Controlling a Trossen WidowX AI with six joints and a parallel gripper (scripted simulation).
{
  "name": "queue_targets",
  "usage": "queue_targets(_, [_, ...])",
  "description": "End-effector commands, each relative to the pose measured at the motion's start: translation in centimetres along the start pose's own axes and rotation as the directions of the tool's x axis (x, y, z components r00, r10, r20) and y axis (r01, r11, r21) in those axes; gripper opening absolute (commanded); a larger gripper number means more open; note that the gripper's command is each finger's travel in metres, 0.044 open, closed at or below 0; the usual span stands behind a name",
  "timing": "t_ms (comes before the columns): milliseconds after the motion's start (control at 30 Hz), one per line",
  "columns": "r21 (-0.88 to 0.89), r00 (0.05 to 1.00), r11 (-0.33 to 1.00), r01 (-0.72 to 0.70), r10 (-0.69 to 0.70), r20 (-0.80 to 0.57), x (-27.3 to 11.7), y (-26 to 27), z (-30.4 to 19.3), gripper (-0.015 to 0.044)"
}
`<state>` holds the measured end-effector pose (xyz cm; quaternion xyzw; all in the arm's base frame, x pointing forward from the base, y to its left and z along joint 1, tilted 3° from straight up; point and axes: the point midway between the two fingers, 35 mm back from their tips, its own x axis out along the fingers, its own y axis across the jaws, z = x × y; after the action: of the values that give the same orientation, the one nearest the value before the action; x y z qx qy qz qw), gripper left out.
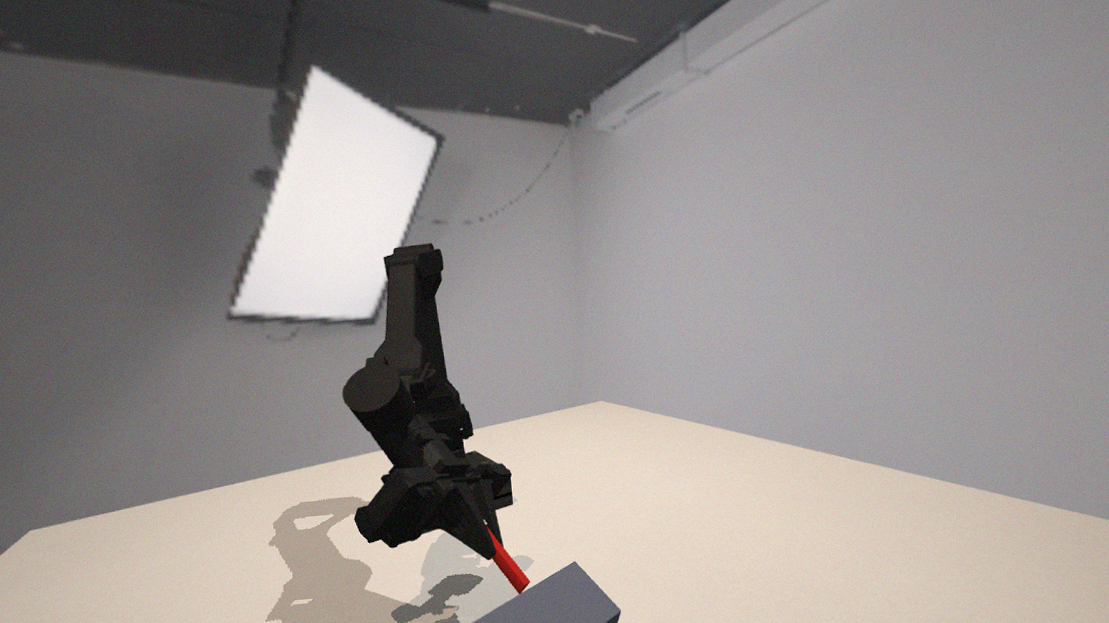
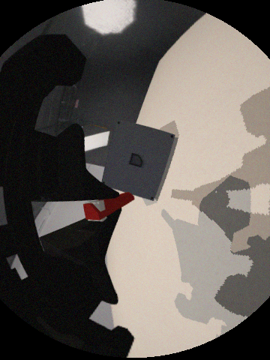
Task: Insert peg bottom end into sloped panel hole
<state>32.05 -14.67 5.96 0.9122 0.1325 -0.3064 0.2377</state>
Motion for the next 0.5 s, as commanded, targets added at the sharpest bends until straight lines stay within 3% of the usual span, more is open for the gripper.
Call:
queue_targets(0, [0.045, 1.000, 0.999, -0.015, 0.016, -0.016, -0.4, 0.0, 0.3, 0.0000])
queue_targets(467, [0.182, 0.995, 0.981, -0.069, 0.081, -0.057, -1.6, 0.8, 1.4, 0.0000])
